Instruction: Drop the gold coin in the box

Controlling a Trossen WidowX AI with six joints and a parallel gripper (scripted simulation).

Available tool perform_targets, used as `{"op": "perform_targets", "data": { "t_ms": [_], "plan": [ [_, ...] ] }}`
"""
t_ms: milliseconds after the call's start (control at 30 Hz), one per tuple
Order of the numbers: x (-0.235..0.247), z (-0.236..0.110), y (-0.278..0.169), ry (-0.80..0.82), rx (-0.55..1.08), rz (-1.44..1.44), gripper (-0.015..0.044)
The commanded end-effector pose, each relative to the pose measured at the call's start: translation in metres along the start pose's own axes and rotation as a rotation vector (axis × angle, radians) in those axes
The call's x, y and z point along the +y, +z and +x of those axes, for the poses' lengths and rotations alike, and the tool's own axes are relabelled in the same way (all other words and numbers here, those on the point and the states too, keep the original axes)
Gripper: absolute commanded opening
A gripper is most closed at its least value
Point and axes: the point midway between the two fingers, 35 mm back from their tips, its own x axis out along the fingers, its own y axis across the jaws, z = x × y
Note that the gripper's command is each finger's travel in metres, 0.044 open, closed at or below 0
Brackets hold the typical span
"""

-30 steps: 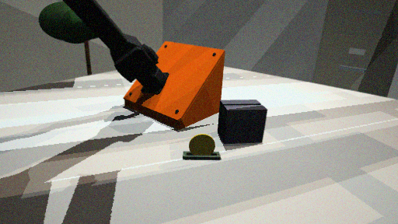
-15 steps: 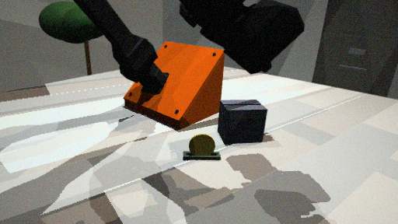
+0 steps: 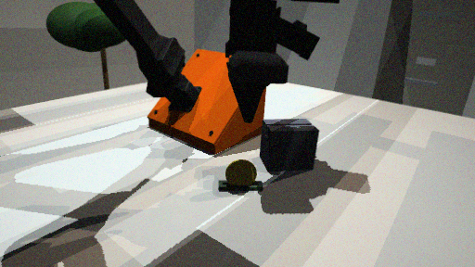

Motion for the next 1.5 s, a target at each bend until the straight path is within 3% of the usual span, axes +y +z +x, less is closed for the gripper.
{"op": "perform_targets", "data": {
  "t_ms": [0, 167, 400, 1467],
  "plan": [
    [0.0, 0.0, -0.004, -0.027, 0.009, 0.017, 0.0161],
    [-0.004, 0.032, -0.006, -0.029, 0.009, 0.018, 0.0161],
    [-0.004, 0.048, -0.004, -0.029, 0.01, 0.018, 0.0161],
    [-0.007, 0.095, -0.004, -0.03, 0.01, 0.019, 0.0161]
  ]
}}
